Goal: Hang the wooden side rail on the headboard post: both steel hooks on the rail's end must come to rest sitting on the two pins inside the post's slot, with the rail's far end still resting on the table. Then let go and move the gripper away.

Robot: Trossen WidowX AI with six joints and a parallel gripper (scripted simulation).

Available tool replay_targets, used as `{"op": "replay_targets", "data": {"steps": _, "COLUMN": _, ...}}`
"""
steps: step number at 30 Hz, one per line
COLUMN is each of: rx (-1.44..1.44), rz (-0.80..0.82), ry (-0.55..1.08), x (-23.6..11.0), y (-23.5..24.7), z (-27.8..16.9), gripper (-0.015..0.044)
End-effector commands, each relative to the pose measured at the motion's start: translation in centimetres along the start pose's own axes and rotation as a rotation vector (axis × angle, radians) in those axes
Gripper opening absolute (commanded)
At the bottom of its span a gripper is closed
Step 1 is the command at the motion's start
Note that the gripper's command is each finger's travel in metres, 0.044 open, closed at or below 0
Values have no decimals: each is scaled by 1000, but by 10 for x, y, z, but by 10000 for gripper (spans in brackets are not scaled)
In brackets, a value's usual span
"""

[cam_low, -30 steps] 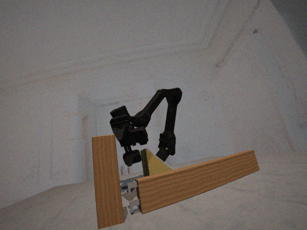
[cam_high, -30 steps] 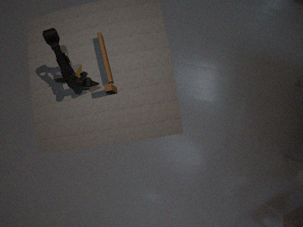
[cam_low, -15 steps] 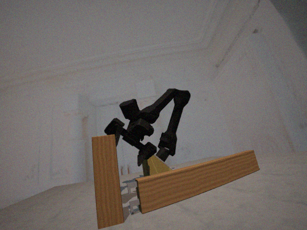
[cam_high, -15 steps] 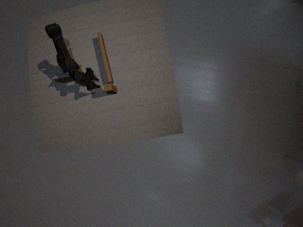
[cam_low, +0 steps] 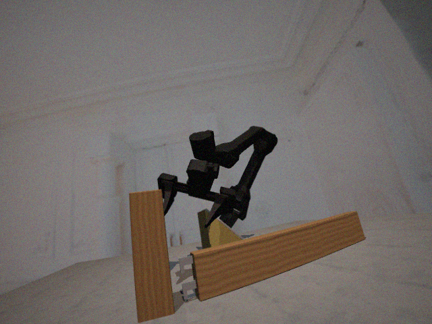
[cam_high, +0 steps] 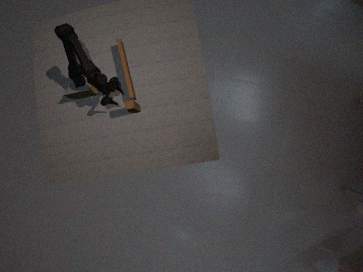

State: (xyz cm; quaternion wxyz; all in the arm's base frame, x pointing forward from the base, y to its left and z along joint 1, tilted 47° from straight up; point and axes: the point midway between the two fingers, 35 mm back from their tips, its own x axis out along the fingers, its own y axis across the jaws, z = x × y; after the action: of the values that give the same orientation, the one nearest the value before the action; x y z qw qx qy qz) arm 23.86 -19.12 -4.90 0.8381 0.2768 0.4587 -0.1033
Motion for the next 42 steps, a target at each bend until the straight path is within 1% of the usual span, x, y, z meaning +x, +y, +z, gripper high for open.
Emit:
{"op": "replay_targets", "data": {"steps": 1, "rx": 227, "rz": -87, "ry": 13, "x": -6, "y": 7, "z": 12, "gripper": 440}}
{"op": "replay_targets", "data": {"steps": 10, "rx": 616, "rz": -226, "ry": -12, "x": -16, "y": 23, "z": 20, "gripper": 440}}
{"op": "replay_targets", "data": {"steps": 13, "rx": 681, "rz": -248, "ry": -25, "x": -18, "y": 26, "z": 22, "gripper": 440}}
{"op": "replay_targets", "data": {"steps": 37, "rx": 681, "rz": -248, "ry": -25, "x": -18, "y": 26, "z": 22, "gripper": 440}}
{"op": "replay_targets", "data": {"steps": 39, "rx": 648, "rz": -245, "ry": -9, "x": -17, "y": 26, "z": 22, "gripper": 440}}
{"op": "replay_targets", "data": {"steps": 42, "rx": 510, "rz": -227, "ry": 55, "x": -15, "y": 28, "z": 23, "gripper": 440}}
